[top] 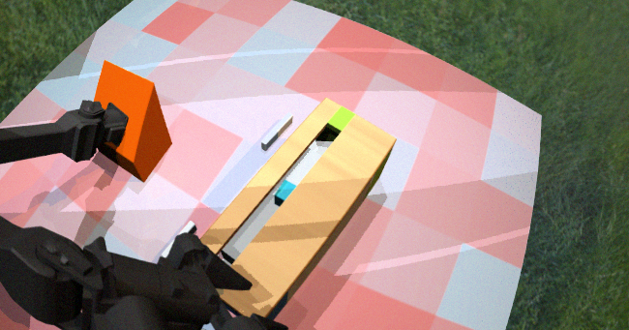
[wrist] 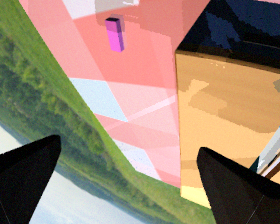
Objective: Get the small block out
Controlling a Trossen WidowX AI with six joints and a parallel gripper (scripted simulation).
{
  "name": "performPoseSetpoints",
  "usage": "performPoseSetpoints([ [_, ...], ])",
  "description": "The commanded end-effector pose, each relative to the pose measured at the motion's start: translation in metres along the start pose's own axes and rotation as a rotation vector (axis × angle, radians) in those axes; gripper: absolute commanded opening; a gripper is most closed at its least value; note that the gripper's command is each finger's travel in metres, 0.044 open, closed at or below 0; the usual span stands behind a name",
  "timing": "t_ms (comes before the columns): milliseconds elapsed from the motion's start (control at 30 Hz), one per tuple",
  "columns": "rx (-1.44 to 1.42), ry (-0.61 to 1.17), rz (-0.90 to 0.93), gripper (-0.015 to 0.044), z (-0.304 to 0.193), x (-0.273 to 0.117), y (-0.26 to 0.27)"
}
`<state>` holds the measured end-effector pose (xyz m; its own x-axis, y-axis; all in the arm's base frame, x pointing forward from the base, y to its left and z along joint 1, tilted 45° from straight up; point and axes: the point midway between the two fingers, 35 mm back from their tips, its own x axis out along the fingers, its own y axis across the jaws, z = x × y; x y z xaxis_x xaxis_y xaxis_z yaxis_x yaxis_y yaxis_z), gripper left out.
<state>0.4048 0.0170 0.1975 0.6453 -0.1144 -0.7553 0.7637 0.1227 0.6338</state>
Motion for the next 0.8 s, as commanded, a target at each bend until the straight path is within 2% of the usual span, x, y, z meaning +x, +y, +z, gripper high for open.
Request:
performPoseSetpoints([
  [0,0.019,-0.007,-0.194,0.0400,-0.043,0.020,-0.047],
  [167,0.002,-0.088,-0.413,0.0400,-0.087,0.029,-0.110],
  [333,-0.064,-0.248,-0.573,0.0400,-0.114,0.023,-0.171],
  [767,-0.067,-0.256,-0.577,0.0400,-0.111,0.028,-0.175],
])
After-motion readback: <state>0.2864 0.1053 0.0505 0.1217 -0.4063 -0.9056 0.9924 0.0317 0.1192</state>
